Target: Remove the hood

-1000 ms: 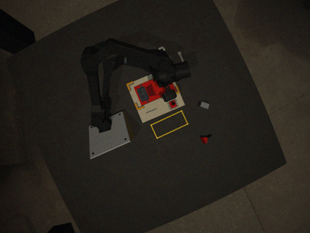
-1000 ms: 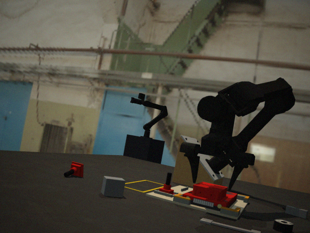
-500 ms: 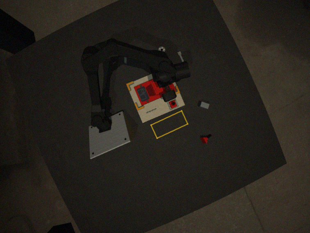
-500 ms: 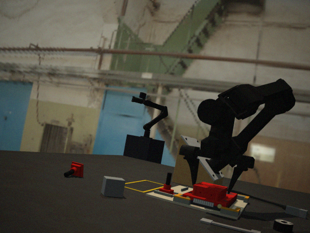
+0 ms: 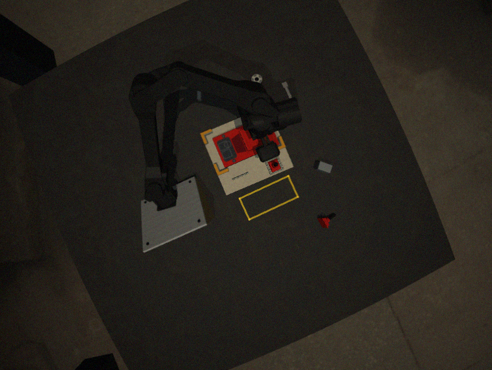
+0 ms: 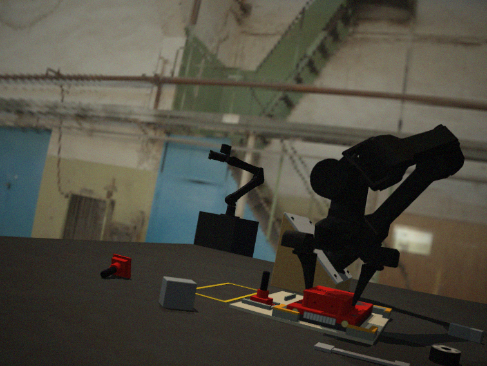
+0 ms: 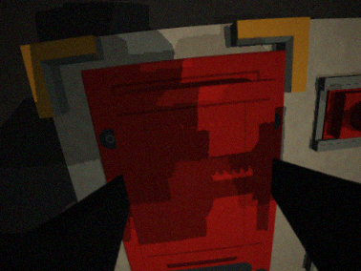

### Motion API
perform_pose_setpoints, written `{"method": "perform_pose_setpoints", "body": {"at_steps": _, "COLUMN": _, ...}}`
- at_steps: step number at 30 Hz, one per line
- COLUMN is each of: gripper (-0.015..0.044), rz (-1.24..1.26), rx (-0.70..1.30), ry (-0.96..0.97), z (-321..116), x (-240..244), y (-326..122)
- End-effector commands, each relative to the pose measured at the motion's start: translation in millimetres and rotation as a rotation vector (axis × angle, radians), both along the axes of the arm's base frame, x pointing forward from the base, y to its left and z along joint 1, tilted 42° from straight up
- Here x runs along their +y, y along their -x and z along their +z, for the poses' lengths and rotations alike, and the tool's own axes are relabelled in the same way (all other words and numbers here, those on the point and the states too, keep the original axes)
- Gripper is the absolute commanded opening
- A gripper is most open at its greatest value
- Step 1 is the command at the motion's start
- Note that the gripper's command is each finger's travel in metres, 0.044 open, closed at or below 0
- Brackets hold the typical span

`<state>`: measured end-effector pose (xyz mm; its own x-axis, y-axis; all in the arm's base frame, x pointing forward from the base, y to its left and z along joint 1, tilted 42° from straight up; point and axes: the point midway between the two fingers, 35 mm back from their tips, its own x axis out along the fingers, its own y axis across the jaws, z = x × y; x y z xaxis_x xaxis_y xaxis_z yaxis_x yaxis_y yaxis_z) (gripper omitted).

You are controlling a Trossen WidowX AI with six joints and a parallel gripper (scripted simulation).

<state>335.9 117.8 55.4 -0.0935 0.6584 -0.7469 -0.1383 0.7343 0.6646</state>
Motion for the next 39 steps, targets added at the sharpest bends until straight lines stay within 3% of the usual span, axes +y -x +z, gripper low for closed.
{"method": "perform_pose_setpoints", "body": {"at_steps": 1, "gripper": 0.0315, "rz": 0.001, "rx": -0.001, "ry": 0.000, "z": 0, "x": 0, "y": 0}}
{"method": "perform_pose_setpoints", "body": {"at_steps": 7, "gripper": 0.0275, "rz": 0.001, "rx": -0.001, "ry": 0.000, "z": 0, "x": 0, "y": 0}}
{"method": "perform_pose_setpoints", "body": {"at_steps": 18, "gripper": 0.0000, "rz": 0.001, "rx": -0.001, "ry": 0.001, "z": 4, "x": -4, "y": -1}}
{"method": "perform_pose_setpoints", "body": {"at_steps": 39, "gripper": 0.0000, "rz": 0.000, "rx": 0.000, "ry": 0.001, "z": 14, "x": -13, "y": -2}}
